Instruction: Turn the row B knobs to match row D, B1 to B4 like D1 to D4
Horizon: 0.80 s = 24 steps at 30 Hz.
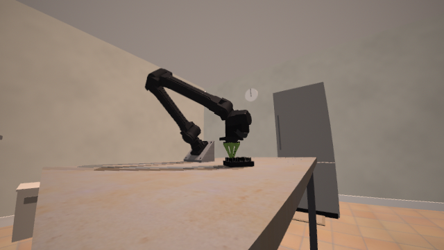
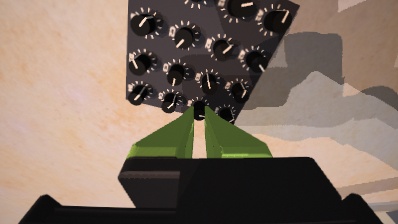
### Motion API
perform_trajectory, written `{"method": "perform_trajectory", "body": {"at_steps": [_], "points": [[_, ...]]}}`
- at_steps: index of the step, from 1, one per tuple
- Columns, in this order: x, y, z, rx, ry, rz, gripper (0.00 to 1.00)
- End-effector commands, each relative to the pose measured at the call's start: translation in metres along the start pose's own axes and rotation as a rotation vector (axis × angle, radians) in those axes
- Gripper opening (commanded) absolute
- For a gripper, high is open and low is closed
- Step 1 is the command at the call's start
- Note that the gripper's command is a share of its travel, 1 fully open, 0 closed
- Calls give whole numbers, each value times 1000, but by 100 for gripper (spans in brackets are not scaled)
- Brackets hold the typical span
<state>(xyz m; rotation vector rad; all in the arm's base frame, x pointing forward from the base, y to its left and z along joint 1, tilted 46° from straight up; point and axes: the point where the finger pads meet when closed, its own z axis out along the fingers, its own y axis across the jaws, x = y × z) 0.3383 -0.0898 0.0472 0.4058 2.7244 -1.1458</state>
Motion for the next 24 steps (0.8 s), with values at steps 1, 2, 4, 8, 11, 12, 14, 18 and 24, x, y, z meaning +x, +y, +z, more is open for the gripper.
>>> {"method": "perform_trajectory", "body": {"at_steps": [1, 2, 4, 8, 11, 12, 14, 18, 24], "points": [[-2, 2, 1, 2, -3, -7, 8], [-2, 2, 1, 2, -3, -7, 8], [-2, 2, 1, 2, -3, -7, 8], [-2, 2, 1, 2, -3, -7, 8], [-2, 2, 1, 2, -3, -7, 8], [-2, 2, 1, 2, -3, -7, 8], [-2, 2, 1, 2, -3, -10, 8], [-2, 2, 1, 2, -3, -14, 8], [-2, 2, 1, 2, -3, -45, 8]]}}
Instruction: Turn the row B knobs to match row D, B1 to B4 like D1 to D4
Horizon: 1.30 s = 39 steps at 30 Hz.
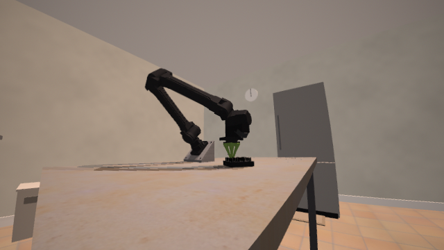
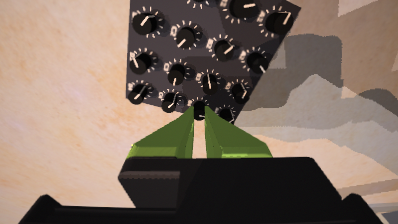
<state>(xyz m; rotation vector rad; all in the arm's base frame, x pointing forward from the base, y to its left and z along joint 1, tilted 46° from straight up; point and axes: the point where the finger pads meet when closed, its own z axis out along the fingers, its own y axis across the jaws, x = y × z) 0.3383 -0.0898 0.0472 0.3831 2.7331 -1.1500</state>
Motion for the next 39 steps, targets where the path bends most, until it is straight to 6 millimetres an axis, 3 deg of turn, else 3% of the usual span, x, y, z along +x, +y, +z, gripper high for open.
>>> {"method": "perform_trajectory", "body": {"at_steps": [1, 11, 39], "points": [[-2, 2, 1, 2, -3, -37, 8], [-2, 2, 1, 1, -3, -154, 8], [-2, 3, 1, -3, -3, -790, 8]]}}
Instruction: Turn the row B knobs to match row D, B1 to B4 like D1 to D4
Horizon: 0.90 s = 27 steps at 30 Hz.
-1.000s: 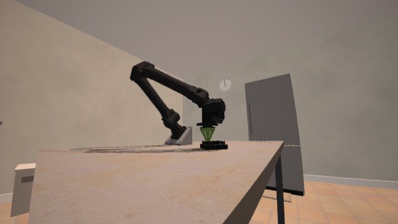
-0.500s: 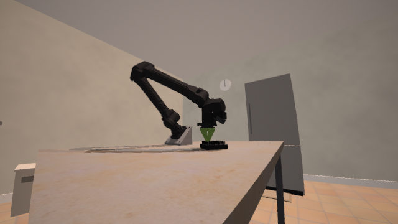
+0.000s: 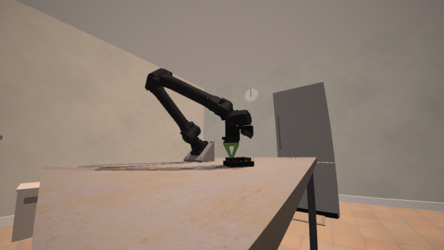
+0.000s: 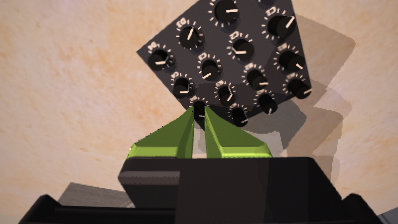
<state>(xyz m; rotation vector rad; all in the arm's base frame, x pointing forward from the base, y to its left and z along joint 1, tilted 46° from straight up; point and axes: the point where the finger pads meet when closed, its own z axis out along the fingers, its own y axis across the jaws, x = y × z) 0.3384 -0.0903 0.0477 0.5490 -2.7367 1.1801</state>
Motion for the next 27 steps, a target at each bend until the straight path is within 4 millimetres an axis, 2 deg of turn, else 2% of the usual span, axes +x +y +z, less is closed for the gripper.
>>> {"method": "perform_trajectory", "body": {"at_steps": [1, 14, 27], "points": [[-3, 2, 1, -5, -5, -135, 8], [-3, 2, 1, -5, -5, -264, 8], [-3, 2, 1, -5, -5, -278, 8]]}}
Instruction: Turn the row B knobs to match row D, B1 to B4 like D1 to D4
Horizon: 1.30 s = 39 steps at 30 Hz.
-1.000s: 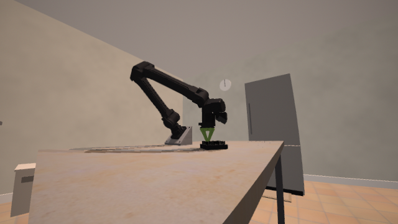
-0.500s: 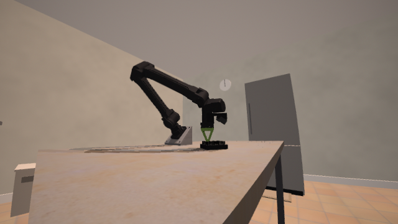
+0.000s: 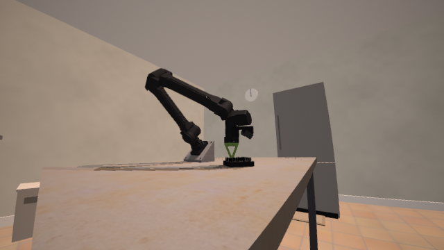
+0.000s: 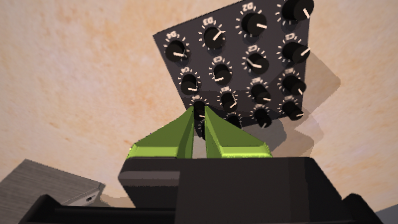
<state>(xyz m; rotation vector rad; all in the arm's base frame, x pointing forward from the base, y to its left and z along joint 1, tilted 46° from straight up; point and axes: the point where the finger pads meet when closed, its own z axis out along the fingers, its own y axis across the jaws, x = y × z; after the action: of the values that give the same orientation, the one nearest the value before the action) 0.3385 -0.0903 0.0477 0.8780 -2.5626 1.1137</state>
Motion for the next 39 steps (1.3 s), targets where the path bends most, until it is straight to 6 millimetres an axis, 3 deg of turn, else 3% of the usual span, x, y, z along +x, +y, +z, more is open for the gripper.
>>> {"method": "perform_trajectory", "body": {"at_steps": [1, 7, 8, 30, 39], "points": [[-3, 1, 1, -5, -6, -14, 8], [-3, 1, 1, -5, -6, -13, 8], [-3, 1, 1, -5, -6, -13, 19], [-5, -1, 0, -2, -8, -8, 19], [-13, -14, -31, 19, -45, 22, 19]]}}
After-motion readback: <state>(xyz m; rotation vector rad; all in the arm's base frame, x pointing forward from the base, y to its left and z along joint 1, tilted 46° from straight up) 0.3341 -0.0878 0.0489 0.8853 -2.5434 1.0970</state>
